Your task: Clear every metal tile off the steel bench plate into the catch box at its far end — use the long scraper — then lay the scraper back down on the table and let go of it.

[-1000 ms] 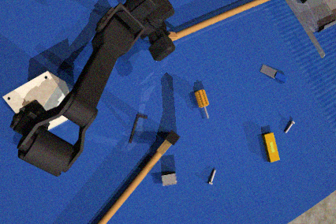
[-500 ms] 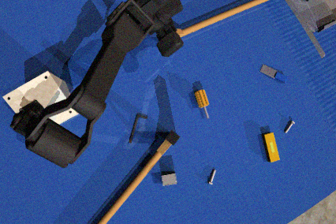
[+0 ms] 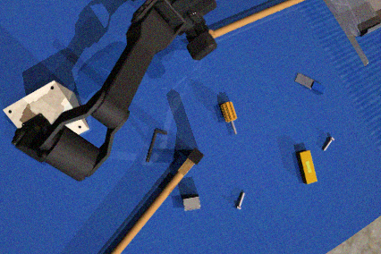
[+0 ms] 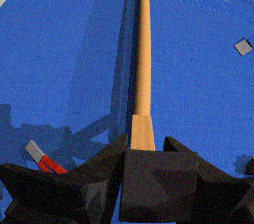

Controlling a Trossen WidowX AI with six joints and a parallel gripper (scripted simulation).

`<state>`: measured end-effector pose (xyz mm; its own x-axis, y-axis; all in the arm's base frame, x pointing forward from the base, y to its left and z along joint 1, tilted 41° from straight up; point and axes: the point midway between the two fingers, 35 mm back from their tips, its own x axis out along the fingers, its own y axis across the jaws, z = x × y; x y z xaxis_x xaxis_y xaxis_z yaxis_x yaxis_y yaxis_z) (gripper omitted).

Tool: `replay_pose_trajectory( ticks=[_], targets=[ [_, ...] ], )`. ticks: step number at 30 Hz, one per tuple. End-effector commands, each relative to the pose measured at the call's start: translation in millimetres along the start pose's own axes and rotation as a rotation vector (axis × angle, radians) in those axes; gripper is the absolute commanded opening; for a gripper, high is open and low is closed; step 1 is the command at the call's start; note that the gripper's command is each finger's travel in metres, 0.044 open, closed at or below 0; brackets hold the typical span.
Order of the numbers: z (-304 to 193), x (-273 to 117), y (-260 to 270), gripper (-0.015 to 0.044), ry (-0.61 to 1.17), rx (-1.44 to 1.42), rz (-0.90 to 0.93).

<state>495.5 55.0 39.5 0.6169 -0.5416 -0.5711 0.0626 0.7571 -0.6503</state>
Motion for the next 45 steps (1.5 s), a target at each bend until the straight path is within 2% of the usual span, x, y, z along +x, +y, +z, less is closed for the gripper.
replay_pose_trajectory(
  ticks=[1,39,45],
  targets=[
    [11,1,0,0.0000,-0.014,0.003,0.005],
    [52,35,-5,0.0000,-0.018,0.004,0.003],
    [45,33,-3,0.0000,-0.008,0.000,0.000]
  ],
)
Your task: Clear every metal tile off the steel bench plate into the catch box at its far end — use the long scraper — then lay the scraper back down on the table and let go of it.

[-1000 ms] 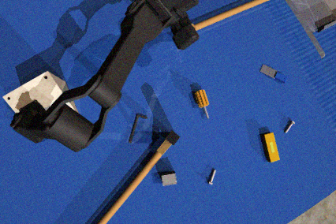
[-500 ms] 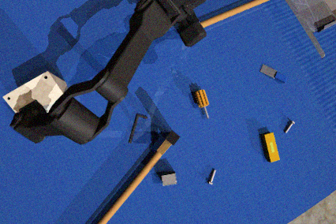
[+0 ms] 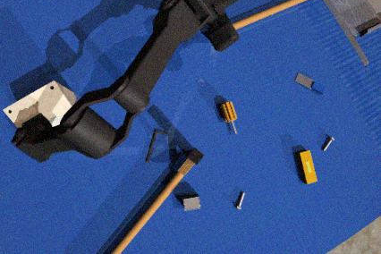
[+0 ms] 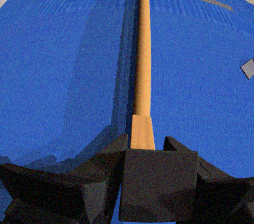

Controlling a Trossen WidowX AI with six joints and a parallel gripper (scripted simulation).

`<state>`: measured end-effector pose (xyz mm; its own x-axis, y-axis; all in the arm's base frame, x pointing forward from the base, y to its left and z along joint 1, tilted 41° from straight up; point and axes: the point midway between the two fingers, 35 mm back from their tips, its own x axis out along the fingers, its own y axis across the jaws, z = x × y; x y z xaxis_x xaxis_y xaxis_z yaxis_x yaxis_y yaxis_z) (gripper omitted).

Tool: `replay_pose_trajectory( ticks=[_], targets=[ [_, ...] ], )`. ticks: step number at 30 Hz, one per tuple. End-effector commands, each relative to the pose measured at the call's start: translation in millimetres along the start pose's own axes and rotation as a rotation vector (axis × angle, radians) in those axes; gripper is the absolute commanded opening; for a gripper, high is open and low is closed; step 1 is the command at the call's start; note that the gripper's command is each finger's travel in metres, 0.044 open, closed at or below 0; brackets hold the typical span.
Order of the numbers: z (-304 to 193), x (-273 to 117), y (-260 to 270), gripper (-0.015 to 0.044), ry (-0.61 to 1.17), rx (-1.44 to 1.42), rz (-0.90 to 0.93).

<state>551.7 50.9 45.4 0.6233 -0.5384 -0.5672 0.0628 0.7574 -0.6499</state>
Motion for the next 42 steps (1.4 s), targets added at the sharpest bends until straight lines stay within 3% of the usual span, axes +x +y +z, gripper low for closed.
replay_pose_trajectory(
  ticks=[1,42],
  targets=[
    [-1,0,0,0.0000,0.000,0.000,0.000],
    [-24,-29,6,0.0000,-0.002,0.001,0.005]
  ],
)
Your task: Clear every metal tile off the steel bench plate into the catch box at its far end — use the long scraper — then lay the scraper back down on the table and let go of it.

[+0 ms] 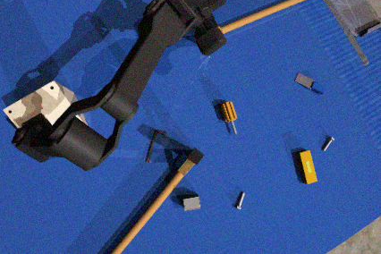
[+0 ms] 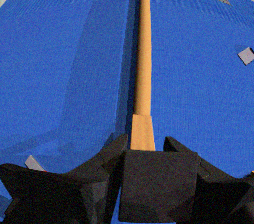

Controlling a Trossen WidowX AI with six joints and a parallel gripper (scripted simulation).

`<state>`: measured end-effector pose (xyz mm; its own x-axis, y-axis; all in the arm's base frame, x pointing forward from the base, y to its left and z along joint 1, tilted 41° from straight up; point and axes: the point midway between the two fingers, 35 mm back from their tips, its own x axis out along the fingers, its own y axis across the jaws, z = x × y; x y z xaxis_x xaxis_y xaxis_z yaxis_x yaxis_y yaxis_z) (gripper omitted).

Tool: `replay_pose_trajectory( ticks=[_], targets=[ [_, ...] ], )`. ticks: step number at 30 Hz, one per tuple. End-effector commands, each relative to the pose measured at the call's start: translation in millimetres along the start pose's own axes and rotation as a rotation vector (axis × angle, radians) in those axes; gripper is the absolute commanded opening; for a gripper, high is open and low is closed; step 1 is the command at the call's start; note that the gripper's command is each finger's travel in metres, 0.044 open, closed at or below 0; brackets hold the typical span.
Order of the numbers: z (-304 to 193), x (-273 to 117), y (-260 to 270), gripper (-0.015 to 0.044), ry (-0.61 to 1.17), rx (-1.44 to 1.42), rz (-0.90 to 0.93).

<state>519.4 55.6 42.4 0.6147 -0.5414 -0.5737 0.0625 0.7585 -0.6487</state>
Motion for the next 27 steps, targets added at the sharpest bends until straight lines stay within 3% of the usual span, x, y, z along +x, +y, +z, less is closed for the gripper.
replay_pose_trajectory(
  ticks=[1,27],
  targets=[
    [0,-10,3,0.0000,-0.013,0.000,0.004],
    [-29,-36,7,0.0000,-0.013,0.000,0.008]
  ],
)
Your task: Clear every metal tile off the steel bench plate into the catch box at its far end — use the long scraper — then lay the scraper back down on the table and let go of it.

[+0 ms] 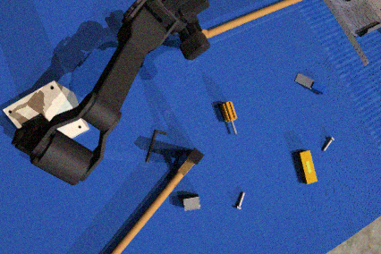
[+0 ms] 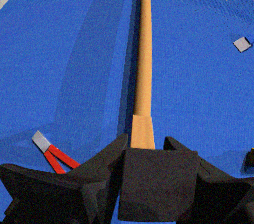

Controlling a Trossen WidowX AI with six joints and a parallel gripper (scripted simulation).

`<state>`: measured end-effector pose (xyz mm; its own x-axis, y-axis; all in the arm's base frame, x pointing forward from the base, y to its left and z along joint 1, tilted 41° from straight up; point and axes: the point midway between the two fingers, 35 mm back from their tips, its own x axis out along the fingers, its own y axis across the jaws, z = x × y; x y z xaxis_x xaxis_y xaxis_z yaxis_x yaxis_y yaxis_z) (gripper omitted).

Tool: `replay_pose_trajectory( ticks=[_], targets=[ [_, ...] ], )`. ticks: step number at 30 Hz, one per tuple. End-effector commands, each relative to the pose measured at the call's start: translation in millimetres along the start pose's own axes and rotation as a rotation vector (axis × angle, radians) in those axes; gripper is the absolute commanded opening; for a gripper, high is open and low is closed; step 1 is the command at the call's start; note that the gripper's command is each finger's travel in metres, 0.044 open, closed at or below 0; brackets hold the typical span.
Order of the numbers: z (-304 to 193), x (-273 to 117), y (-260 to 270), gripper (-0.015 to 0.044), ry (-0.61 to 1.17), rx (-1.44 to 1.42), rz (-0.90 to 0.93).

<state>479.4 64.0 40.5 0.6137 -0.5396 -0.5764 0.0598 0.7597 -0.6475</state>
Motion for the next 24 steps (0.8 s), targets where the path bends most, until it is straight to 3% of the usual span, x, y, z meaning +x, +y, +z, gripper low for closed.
replay_pose_trajectory(
  ticks=[1,24],
  targets=[
    [-1,-9,2,0.0000,-0.014,0.001,0.005],
    [-30,-31,5,0.0000,-0.015,0.001,0.006]
  ],
)
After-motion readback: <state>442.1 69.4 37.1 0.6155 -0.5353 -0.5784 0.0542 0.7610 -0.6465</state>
